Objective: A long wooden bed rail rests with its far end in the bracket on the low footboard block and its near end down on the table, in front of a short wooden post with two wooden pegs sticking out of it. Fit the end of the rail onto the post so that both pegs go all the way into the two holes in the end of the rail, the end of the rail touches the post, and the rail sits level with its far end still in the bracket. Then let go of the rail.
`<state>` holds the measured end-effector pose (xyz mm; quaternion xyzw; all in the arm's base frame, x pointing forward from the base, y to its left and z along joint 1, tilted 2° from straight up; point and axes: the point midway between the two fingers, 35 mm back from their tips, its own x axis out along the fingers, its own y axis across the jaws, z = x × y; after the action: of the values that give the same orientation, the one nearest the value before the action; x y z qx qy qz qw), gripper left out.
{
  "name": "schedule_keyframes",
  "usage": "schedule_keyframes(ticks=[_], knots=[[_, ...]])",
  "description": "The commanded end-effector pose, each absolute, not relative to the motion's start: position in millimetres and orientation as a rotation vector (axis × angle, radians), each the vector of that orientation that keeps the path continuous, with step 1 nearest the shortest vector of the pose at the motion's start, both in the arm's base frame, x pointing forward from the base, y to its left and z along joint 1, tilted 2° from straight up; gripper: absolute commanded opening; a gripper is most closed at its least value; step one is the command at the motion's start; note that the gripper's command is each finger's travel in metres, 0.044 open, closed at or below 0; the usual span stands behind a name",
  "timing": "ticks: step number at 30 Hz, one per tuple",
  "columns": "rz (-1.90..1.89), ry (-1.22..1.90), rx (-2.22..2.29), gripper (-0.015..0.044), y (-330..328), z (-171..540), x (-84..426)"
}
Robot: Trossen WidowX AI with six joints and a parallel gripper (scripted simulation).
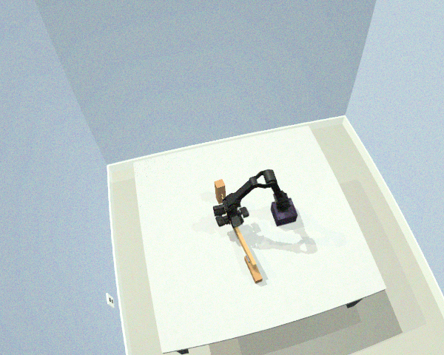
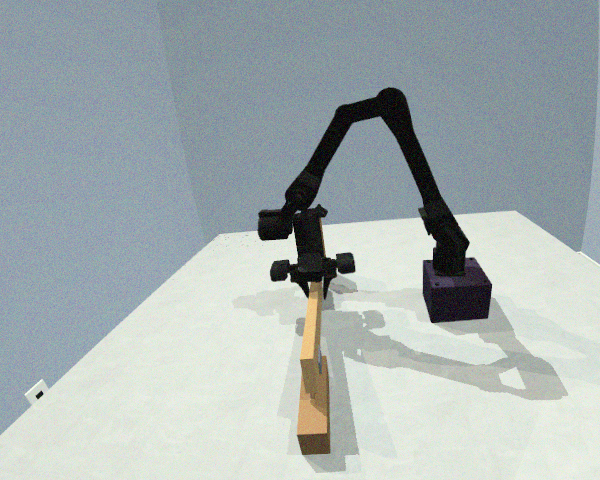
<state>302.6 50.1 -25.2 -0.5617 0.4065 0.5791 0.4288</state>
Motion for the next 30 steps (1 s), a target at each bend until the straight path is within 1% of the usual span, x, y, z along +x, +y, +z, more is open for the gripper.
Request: schedule_keyframes(ticks=[1,8,30], knots=[[1.441,1.020,-1.404,0.0046,49.6,-25.7,302.8],[1.441,1.020,-1.404,0.0000,49.6,-25.7,302.8],[1.441,1.020,-1.404,0.0000,50.1,-19.8,302.8]])
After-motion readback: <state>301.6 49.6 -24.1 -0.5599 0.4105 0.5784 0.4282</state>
